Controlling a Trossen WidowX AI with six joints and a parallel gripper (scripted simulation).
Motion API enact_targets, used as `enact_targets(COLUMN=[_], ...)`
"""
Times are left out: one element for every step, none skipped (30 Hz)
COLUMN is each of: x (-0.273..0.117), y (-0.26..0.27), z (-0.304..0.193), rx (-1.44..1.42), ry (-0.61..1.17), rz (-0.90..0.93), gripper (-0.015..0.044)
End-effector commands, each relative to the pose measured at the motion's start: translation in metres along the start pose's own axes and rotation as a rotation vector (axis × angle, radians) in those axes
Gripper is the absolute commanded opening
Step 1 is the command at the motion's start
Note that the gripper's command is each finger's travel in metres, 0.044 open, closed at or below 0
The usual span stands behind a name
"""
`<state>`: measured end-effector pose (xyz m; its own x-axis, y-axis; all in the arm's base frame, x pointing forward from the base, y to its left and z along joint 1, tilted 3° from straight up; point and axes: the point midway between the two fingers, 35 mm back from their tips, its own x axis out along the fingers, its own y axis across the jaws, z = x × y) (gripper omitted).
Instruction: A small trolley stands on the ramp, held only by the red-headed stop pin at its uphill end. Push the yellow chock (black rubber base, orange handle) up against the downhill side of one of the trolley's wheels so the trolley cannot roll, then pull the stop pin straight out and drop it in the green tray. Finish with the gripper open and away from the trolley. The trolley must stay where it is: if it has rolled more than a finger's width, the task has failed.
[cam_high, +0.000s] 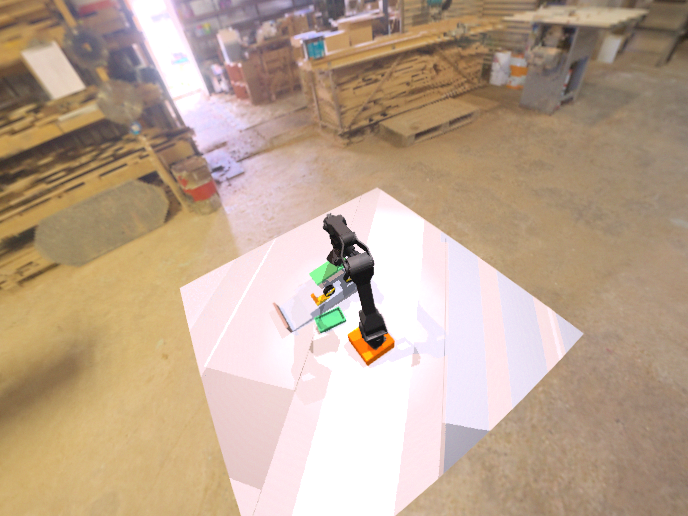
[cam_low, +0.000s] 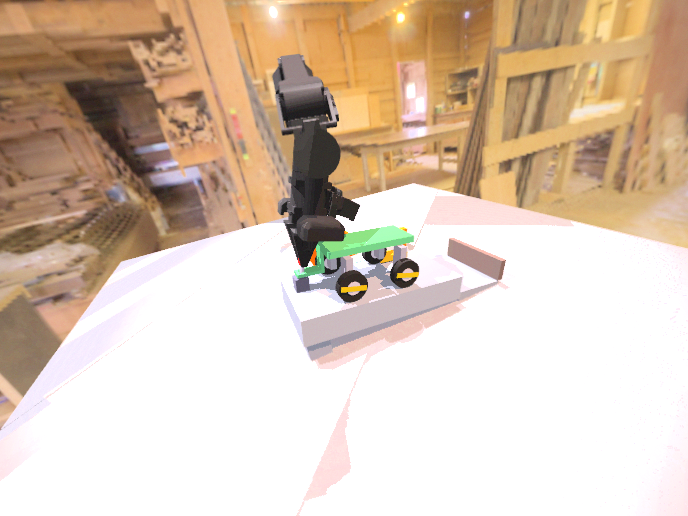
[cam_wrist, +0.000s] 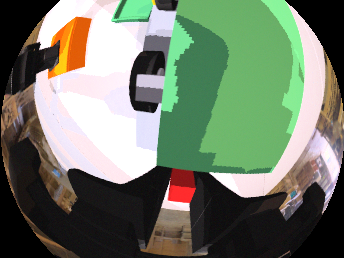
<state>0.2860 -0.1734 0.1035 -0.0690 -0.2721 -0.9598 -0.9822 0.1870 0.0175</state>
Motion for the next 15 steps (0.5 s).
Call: enact_targets(x=[-0.001,-0.002,-0.003,-0.004,-0.005,-0.006,-0.007,-0.008,-0.008,-0.009,-0.010,-0.011,-0.011,-0.012,-0.013], y=[0.000,0.000,0.000,0.000,0.000,0.000,0.000,0.000,0.000,0.000,0.000,0.000,0.001,0.001,0.001], z=[0.000,0.000,0.000,-0.001,-0.001,-0.001,-0.001,-0.001,-0.001,-0.001,-0.001,-0.001,-0.001,-0.001,-0.001], rx=[-0.001,-0.002,-0.003,-0.003,-0.004,-0.005,-0.006,-0.006,-0.006,-0.007,-0.007,-0.007,-0.007,-0.007,-0.007], ry=[0.001,0.001,0.001,0.002,0.002,0.003,0.003,0.003,0.003,0.003,0.003,0.003,0.003,0.003,0.003], rz=[-0.001,0.000,0.001,0.002,0.003,0.004,0.005,0.005,0.006,0.006,0.006,0.006,0.006,0.006,0.006], gripper=[0.0000,0.0000,0.0000,0.0000,0.0000,0.0000,0.0000,0.0000,0.0000,0.0000,0.0000,0.0000,0.0000,0.0000,0.0000])
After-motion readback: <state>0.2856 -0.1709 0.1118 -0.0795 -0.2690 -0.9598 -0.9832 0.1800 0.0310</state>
